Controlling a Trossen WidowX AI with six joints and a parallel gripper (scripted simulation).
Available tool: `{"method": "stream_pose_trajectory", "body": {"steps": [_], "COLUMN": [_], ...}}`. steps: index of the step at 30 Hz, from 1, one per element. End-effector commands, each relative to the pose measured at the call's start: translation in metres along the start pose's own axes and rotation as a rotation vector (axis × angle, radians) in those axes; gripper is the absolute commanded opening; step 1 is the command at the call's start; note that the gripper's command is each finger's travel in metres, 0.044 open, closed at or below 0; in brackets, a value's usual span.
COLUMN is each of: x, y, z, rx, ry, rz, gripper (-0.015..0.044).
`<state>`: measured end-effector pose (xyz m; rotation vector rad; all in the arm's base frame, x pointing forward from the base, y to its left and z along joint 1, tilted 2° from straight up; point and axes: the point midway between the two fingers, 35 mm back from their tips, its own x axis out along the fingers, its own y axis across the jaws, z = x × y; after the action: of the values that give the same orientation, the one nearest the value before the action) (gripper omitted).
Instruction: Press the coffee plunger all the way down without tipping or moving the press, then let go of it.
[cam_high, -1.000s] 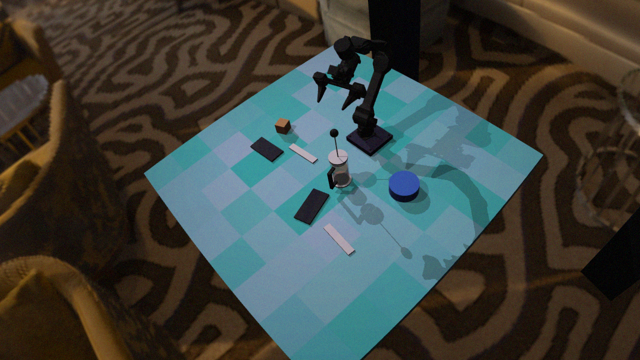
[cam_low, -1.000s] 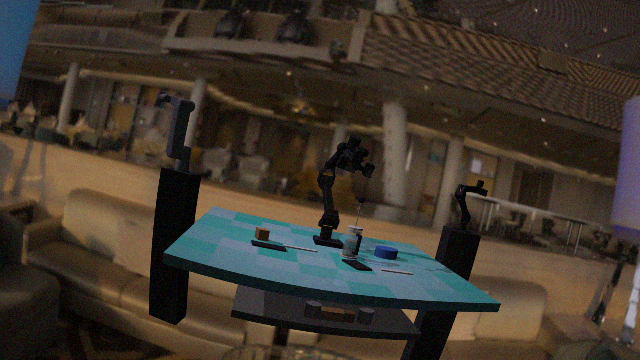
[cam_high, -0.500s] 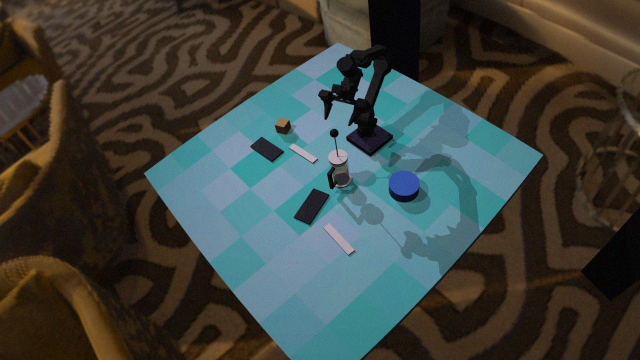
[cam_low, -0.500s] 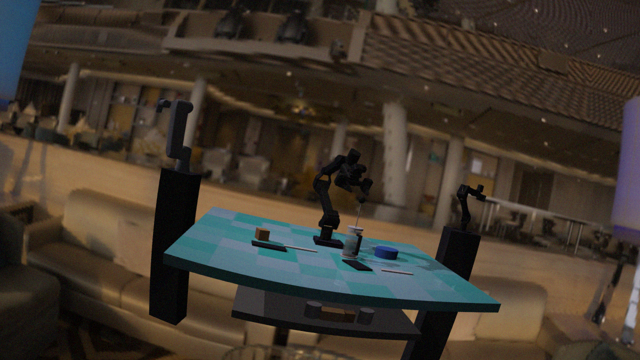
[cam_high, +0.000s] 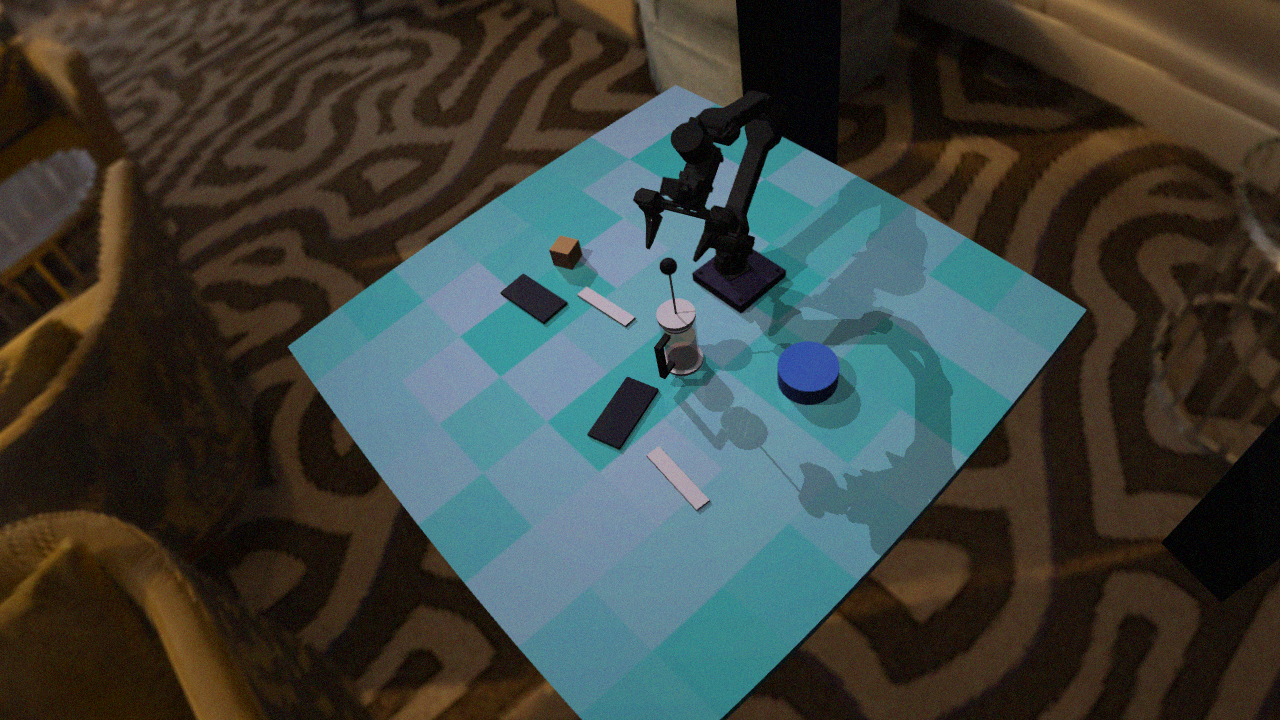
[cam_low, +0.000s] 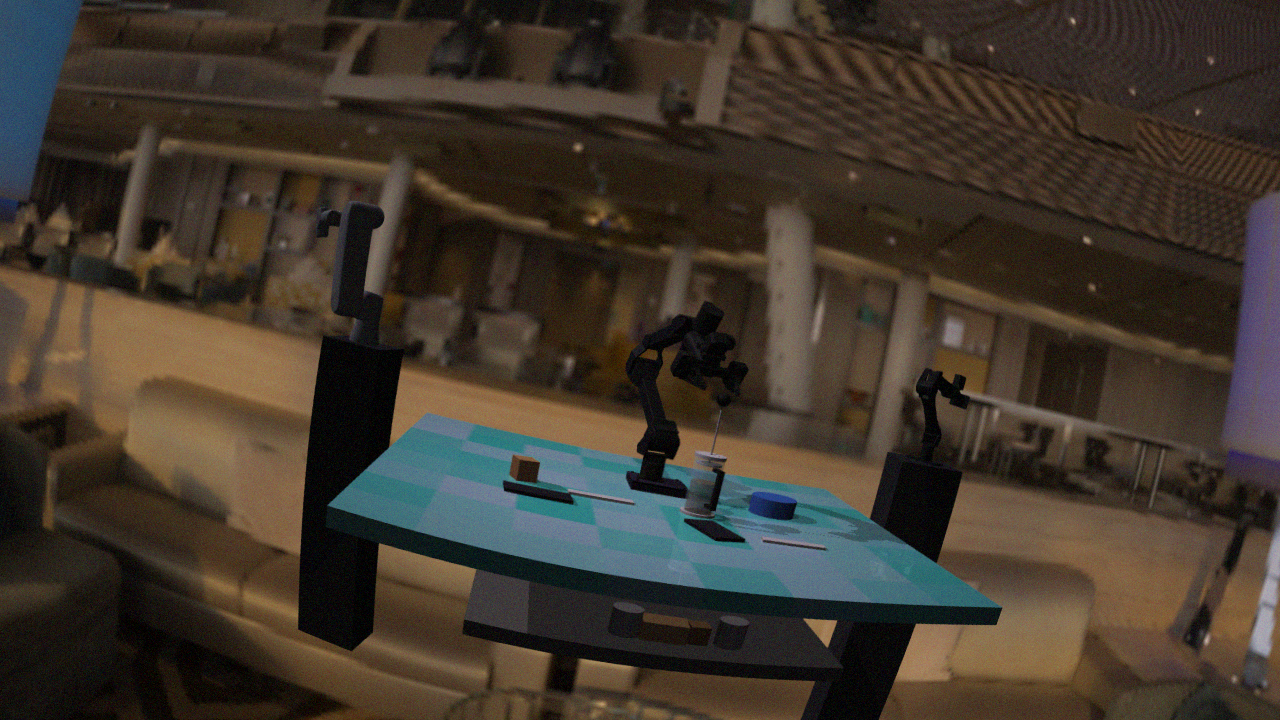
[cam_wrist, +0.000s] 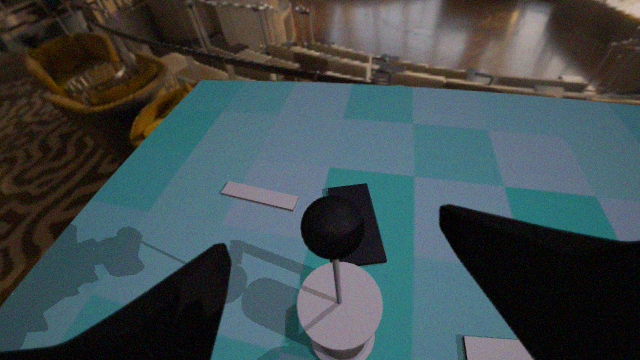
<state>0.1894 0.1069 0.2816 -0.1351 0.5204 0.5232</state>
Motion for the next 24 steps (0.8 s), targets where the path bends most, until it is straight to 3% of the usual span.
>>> {"method": "stream_pose_trajectory", "body": {"steps": [1, 13, 24], "x": [0.009, 0.025, 0.025], "y": [0.0, 0.0, 0.0], "z": [-0.002, -0.003, -0.003], "rx": [0.007, 0.007, 0.007], "ry": [0.005, 0.004, 0.004], "rz": [-0.002, -0.002, -0.002], "gripper": [0.044, 0.044, 0.0151]}}
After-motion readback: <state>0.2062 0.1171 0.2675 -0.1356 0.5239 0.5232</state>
